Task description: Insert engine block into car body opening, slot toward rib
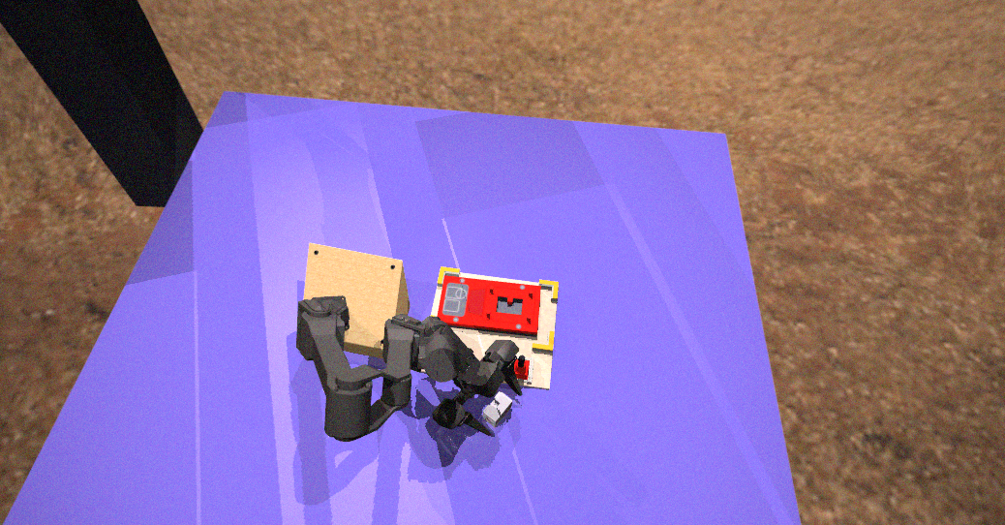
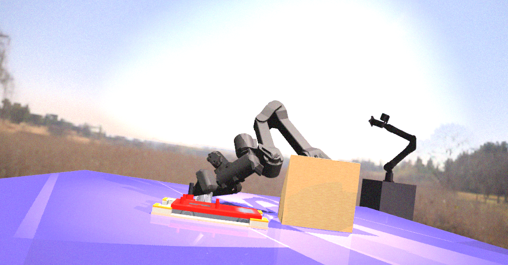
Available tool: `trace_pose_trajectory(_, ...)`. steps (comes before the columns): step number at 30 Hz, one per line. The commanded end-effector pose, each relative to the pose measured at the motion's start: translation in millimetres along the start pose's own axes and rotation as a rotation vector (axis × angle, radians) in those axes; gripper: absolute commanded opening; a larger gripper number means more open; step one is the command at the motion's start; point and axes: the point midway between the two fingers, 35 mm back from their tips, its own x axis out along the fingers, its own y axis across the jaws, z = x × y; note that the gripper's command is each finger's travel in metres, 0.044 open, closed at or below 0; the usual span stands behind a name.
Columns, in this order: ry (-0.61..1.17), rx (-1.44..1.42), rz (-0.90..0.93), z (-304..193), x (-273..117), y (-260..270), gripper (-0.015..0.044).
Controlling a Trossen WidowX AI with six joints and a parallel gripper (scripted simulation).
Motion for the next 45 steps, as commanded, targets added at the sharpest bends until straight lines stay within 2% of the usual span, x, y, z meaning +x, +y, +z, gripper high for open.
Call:
trace_pose_trajectory(1, 0.000, 0.000, 0.000, 0, 0, 0, 0.0440)
trace_pose_trajectory(28, -0.002, 0.002, 0.000, 1, 0, 0, 0.0440)
trace_pose_trajectory(33, -0.061, 0.084, -0.013, 31, 5, 2, 0.0440)
trace_pose_trajectory(37, -0.057, 0.076, 0.020, 37, 7, 14, 0.0440)
trace_pose_trajectory(45, 0.123, 0.081, 0.132, 44, 33, 61, 0.0440)
